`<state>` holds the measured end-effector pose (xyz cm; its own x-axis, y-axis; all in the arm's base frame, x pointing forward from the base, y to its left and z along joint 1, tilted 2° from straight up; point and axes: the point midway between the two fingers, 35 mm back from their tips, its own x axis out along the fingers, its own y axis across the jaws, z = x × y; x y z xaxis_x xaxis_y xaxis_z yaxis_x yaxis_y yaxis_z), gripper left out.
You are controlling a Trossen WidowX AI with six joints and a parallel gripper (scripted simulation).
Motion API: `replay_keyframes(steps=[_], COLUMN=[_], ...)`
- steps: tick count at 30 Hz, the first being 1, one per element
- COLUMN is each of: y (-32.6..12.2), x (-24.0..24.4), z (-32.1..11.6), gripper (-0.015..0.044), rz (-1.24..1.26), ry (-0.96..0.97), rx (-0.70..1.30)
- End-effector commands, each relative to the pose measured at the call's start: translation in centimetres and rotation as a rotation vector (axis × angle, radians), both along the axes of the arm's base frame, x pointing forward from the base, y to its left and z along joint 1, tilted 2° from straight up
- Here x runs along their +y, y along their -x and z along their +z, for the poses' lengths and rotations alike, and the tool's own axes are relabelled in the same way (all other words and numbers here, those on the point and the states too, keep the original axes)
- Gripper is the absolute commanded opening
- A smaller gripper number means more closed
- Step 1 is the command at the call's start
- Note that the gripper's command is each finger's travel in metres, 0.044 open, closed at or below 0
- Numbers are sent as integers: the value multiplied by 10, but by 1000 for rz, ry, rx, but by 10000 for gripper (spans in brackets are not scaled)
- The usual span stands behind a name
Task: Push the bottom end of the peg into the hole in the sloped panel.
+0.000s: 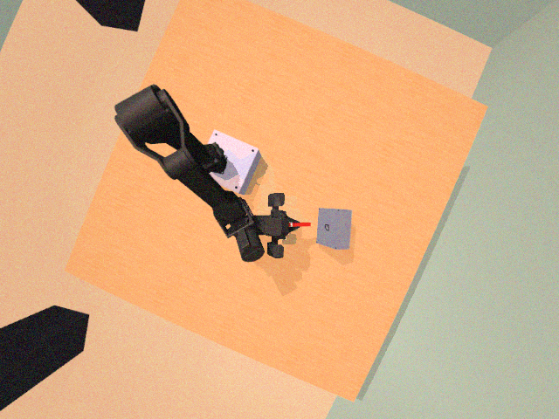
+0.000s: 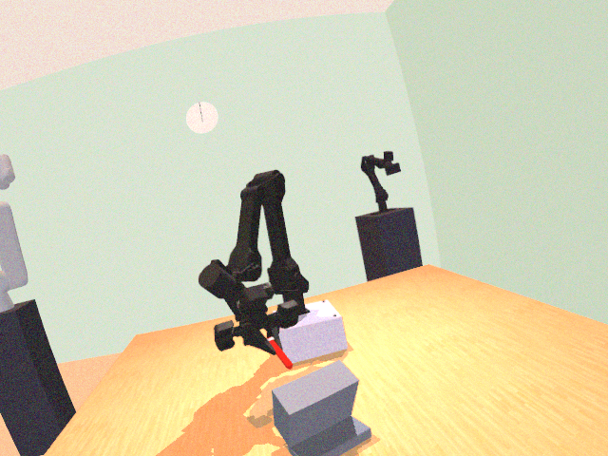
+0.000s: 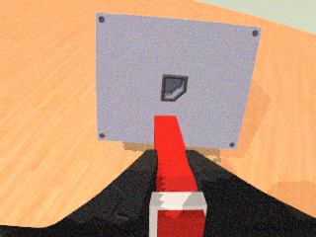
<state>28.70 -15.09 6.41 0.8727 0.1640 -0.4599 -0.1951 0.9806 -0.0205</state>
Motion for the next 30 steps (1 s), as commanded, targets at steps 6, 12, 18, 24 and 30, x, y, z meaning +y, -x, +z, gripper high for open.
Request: replay_keyframes(steps=[6, 12, 18, 24, 30], y=[-7, -13, -19, -24, -29], x=[-1, -1, -2, -2, -2], z=[-3, -6, -8, -10, -13], gripper=[0, 0, 0, 0, 0], rz=[-10, -17, -25, -33, -40], ry=[-14, -18, -23, -29, -35], rx=[-11, -18, -26, -35, -44])
